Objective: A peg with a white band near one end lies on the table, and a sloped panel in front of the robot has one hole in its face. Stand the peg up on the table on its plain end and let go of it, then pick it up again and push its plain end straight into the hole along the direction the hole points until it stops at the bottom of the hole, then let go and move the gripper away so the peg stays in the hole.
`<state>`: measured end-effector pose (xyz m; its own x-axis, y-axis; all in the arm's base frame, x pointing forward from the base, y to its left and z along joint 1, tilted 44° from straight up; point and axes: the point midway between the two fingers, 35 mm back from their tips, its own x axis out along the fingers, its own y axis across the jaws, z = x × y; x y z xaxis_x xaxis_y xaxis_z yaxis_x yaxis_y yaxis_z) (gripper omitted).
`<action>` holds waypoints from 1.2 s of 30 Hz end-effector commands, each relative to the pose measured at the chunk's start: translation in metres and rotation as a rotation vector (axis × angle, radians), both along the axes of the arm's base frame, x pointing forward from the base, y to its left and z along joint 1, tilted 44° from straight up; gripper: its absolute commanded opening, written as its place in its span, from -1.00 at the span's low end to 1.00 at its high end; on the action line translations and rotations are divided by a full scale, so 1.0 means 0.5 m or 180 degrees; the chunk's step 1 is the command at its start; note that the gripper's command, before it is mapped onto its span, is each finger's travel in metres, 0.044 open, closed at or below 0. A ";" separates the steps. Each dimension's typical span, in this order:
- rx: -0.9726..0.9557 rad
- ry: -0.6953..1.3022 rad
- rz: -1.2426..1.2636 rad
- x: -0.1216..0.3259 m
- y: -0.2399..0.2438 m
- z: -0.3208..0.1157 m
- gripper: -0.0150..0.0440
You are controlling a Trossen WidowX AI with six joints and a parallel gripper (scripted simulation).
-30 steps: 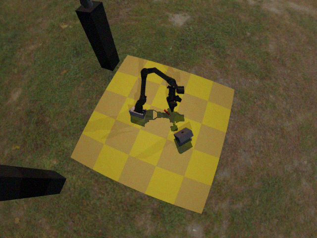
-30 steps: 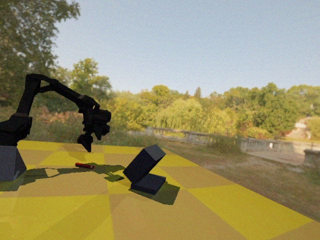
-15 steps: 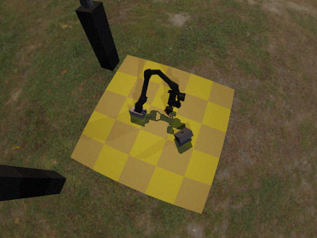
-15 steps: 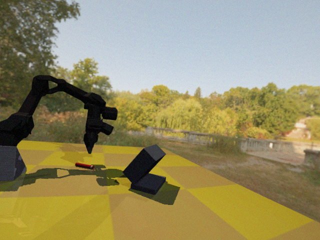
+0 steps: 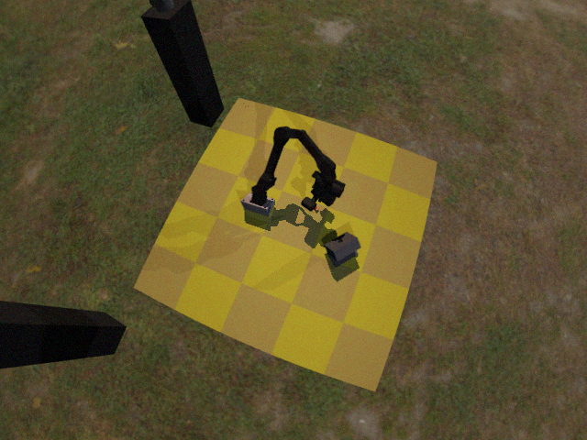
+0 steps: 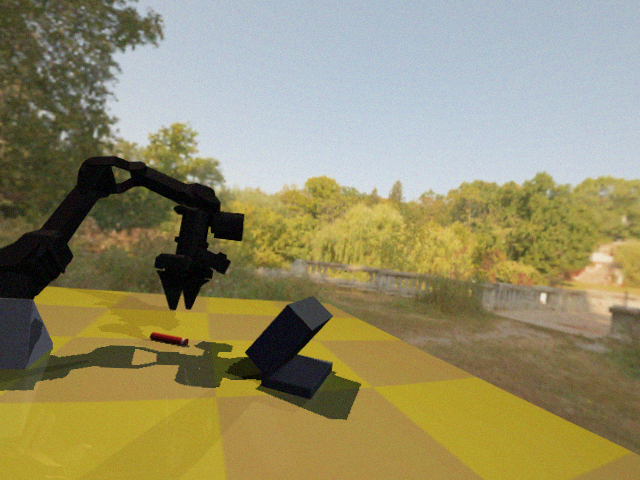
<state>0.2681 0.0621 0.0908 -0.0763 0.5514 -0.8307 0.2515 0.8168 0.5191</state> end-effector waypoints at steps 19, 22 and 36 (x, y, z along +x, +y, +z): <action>0.0516 0.0385 -0.0611 0.015 -0.008 -0.007 1.00; 0.0513 0.0381 -0.0609 0.015 -0.002 -0.014 1.00; 0.0511 0.0381 -0.0612 0.015 0.029 -0.048 1.00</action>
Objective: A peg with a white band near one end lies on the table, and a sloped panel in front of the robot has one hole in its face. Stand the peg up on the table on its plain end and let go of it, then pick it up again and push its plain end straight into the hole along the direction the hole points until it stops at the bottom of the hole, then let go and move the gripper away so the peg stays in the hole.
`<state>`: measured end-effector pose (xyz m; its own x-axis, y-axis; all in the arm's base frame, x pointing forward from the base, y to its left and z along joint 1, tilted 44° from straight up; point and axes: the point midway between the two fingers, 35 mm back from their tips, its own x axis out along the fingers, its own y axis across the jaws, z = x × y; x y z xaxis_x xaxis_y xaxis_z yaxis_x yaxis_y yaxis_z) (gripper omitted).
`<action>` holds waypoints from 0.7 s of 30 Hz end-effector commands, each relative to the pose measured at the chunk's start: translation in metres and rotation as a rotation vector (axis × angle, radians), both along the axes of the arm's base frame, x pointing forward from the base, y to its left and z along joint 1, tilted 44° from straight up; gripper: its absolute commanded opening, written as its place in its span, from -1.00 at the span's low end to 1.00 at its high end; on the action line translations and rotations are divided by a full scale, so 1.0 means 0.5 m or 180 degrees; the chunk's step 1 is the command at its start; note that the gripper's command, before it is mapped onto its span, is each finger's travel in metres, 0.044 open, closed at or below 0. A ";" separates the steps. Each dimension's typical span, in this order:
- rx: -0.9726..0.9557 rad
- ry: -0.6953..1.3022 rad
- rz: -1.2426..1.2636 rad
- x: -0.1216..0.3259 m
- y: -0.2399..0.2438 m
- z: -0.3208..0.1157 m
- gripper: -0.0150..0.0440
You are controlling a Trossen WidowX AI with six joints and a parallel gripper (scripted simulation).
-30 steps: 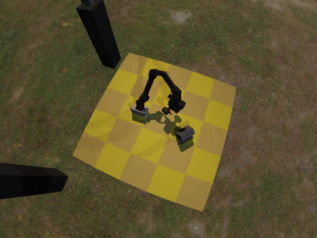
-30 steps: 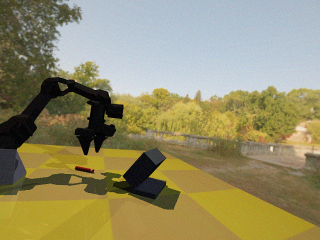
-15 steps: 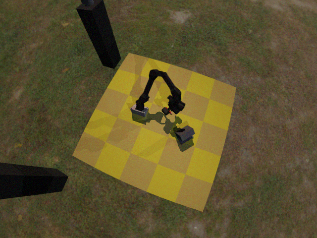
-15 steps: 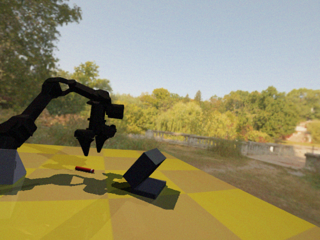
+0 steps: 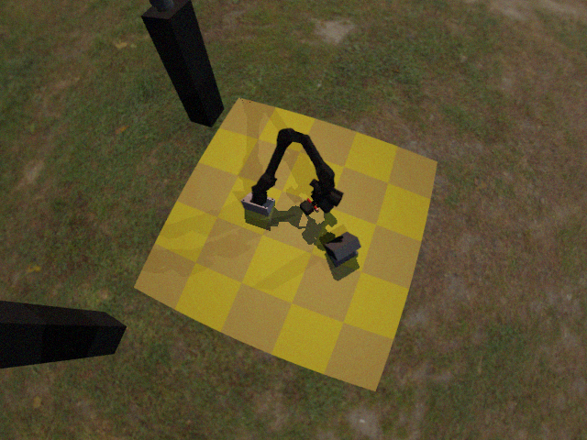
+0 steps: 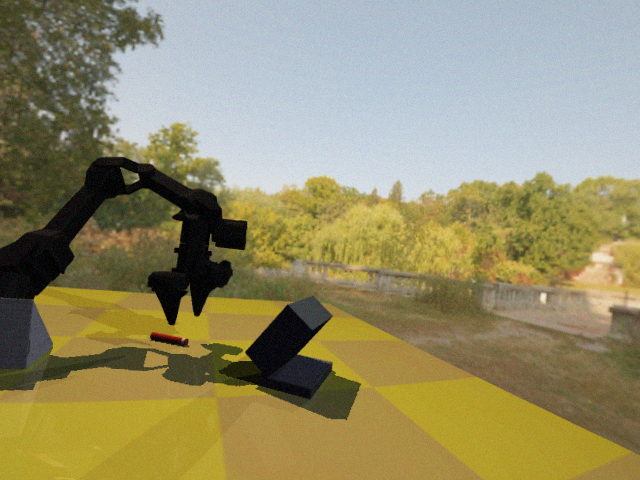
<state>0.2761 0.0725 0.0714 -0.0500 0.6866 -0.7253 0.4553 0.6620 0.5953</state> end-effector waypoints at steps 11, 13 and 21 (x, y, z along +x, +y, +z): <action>0.0015 0.0016 -0.0018 -0.003 0.033 -0.034 1.00; 0.0017 0.0017 -0.0018 -0.004 0.038 -0.038 1.00; 0.0025 0.0019 -0.0019 -0.008 0.056 -0.055 1.00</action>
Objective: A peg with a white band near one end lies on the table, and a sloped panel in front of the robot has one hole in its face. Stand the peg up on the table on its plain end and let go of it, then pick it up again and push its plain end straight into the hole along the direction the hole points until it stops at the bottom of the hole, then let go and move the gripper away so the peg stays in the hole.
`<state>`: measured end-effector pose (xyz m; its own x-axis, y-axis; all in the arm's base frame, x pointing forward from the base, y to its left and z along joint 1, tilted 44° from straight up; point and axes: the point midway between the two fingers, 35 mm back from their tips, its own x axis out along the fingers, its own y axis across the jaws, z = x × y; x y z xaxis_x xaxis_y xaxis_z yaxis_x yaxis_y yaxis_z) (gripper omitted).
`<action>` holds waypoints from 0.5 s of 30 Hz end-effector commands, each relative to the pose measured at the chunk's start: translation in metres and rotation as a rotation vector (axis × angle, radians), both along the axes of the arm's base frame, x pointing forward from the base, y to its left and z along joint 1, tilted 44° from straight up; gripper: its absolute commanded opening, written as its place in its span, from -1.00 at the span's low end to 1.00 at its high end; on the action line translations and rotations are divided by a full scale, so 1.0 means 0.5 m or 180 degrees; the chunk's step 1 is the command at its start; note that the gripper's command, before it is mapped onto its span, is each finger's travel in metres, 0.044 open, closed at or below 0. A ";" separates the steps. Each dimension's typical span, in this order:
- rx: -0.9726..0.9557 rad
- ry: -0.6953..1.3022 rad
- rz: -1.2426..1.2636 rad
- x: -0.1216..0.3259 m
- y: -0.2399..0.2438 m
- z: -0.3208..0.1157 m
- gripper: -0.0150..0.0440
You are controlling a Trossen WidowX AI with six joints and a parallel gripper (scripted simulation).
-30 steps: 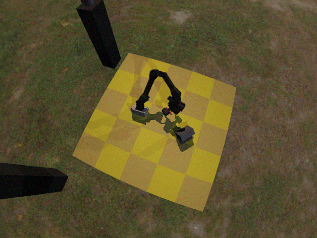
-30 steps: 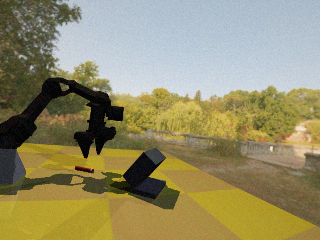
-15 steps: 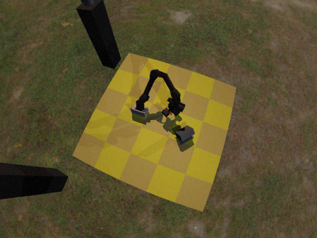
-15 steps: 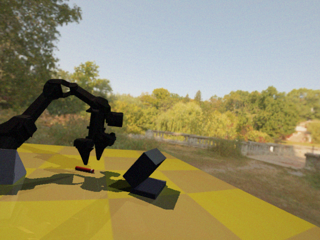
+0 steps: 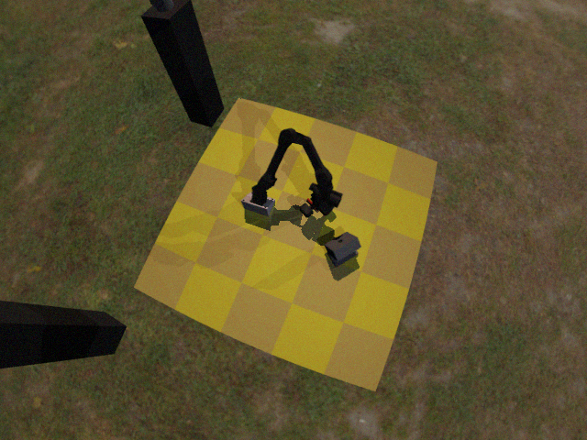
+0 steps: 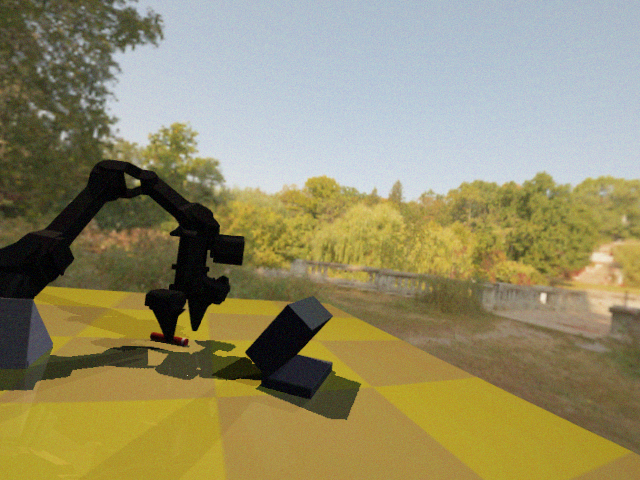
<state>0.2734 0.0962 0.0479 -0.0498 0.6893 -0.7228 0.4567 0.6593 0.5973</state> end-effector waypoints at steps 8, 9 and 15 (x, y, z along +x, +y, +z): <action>0.0019 0.0018 -0.0014 -0.005 0.018 -0.017 0.82; 0.0019 0.0018 -0.0014 -0.005 0.018 -0.017 0.73; 0.0019 0.0018 -0.0014 -0.005 0.018 -0.017 0.20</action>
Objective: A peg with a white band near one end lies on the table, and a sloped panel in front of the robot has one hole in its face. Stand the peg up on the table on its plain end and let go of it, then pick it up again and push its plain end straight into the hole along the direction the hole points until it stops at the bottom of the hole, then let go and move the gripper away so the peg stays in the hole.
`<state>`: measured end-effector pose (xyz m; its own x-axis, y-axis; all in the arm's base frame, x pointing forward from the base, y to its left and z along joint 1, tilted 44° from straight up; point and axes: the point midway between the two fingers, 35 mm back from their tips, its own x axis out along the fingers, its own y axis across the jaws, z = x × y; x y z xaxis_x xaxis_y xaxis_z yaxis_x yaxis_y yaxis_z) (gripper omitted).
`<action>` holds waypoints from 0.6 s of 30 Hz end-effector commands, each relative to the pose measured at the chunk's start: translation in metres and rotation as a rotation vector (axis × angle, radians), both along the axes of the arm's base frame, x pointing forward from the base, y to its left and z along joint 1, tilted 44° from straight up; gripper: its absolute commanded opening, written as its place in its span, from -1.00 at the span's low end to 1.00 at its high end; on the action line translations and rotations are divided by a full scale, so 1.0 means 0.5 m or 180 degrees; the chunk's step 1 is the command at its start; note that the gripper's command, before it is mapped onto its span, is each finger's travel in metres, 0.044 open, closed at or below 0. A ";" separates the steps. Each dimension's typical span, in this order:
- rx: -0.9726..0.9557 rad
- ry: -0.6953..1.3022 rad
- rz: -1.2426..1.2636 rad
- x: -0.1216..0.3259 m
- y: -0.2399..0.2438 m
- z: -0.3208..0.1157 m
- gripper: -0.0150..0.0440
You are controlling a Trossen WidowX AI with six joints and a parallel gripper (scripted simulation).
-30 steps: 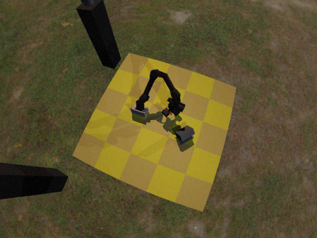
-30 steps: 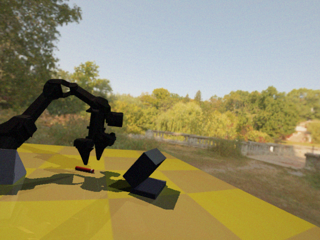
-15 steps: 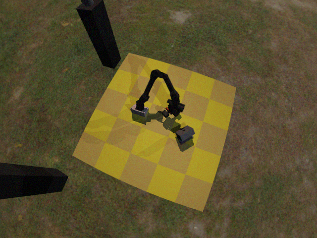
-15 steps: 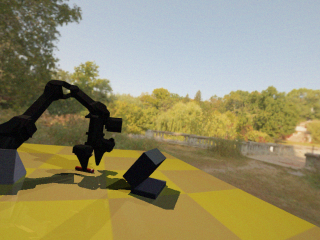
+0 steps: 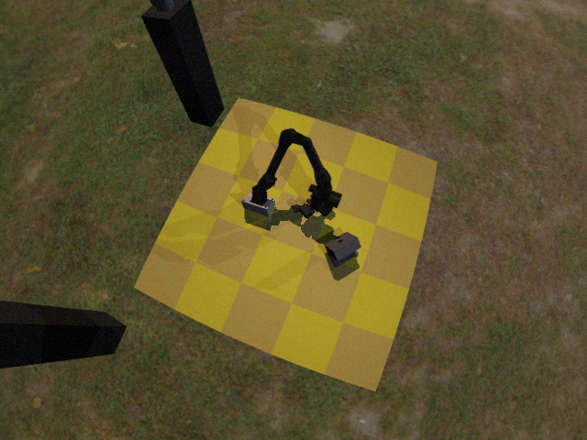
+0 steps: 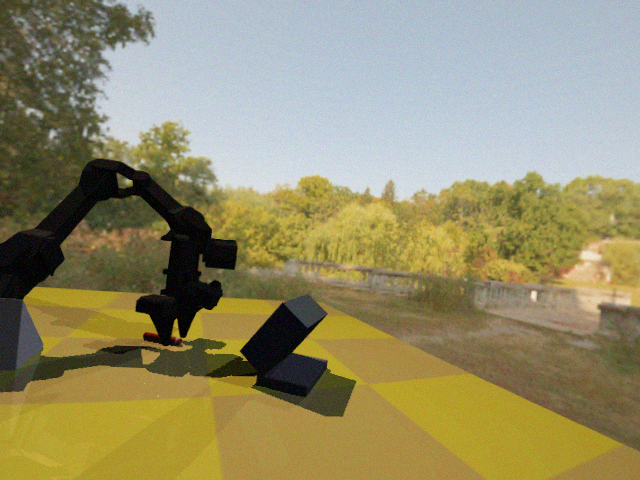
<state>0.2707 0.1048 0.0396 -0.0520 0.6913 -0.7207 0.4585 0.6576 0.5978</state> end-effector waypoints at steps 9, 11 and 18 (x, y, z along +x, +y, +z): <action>0.0010 0.0008 -0.0014 0.000 0.001 0.000 -0.12; 0.0010 0.0008 -0.0014 0.000 0.001 0.000 -0.12; 0.0010 0.0008 -0.0014 0.000 0.001 0.000 -0.19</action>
<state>0.2706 0.1051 0.0395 -0.0519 0.6923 -0.7198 0.4588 0.6567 0.5986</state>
